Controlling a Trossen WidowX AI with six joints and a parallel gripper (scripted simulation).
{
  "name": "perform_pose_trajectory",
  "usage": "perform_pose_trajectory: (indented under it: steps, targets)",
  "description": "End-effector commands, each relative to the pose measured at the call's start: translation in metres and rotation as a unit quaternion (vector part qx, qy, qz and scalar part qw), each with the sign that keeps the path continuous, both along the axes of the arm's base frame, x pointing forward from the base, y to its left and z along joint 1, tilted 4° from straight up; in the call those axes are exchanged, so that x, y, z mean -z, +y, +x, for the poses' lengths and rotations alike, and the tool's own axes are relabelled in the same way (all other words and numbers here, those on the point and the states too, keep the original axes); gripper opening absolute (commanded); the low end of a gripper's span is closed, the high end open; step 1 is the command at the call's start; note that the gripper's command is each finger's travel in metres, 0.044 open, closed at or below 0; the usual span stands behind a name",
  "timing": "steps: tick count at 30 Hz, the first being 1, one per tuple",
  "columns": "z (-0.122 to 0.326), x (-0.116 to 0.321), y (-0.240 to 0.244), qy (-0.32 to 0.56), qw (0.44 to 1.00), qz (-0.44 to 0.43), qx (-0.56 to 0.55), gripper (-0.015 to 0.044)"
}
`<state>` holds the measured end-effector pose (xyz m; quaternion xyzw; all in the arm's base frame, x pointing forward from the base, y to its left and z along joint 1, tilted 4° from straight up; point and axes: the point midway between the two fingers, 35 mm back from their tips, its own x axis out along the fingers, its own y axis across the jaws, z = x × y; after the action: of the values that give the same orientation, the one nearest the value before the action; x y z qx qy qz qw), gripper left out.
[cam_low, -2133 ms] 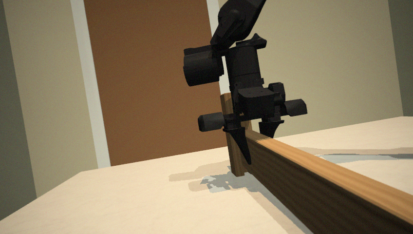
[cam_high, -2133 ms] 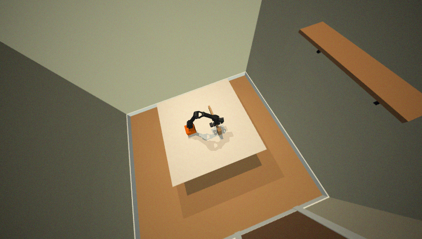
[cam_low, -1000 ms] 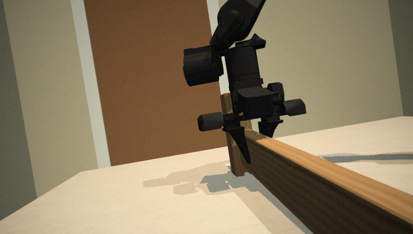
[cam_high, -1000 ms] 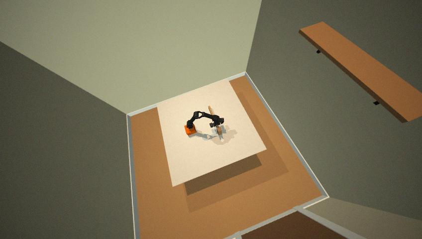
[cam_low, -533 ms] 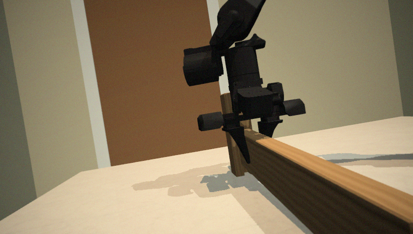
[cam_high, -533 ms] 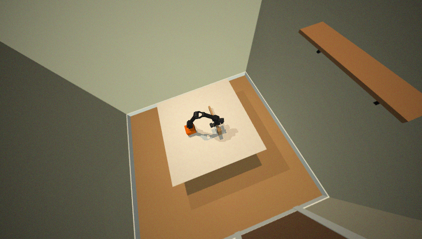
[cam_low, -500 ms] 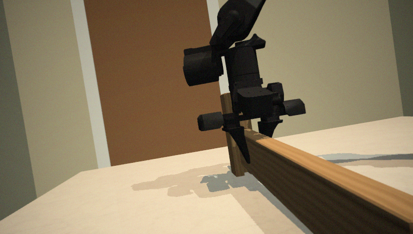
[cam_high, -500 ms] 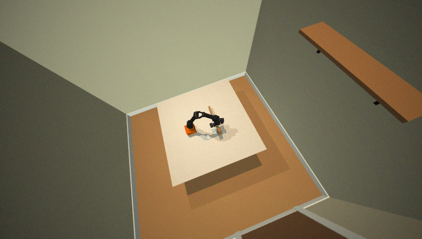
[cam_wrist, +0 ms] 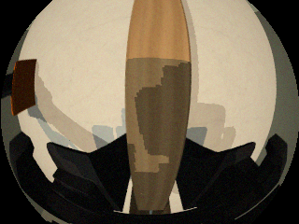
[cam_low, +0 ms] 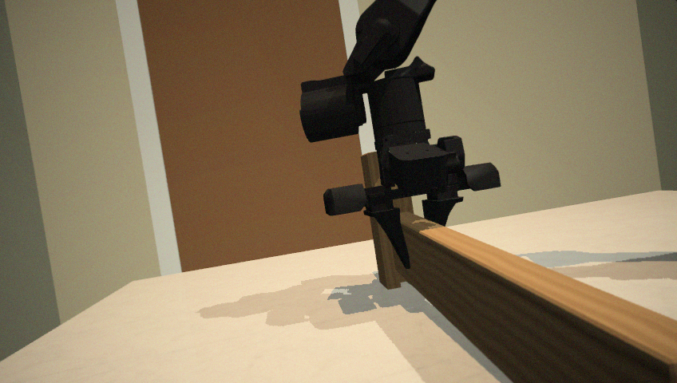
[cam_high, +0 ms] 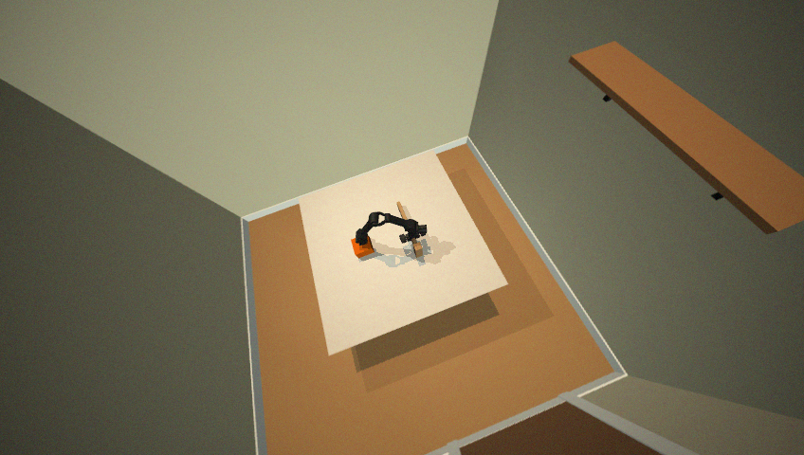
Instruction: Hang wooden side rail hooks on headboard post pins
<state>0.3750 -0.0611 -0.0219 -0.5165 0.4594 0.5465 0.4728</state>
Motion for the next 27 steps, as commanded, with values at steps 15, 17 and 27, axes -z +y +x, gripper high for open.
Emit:
perform_pose_trajectory:
  steps: [15,17,27]
  targets:
    - [0.0007,-0.0029,-0.0035,-0.003,1.000,-0.003,-0.001,0.0000]
    - [0.0009,-0.0030,-0.0037,-0.003,1.000,-0.003,-0.001,0.0000]
    - [0.0020,-0.0029,-0.0045,-0.003,1.000,-0.003,-0.001,0.0000]
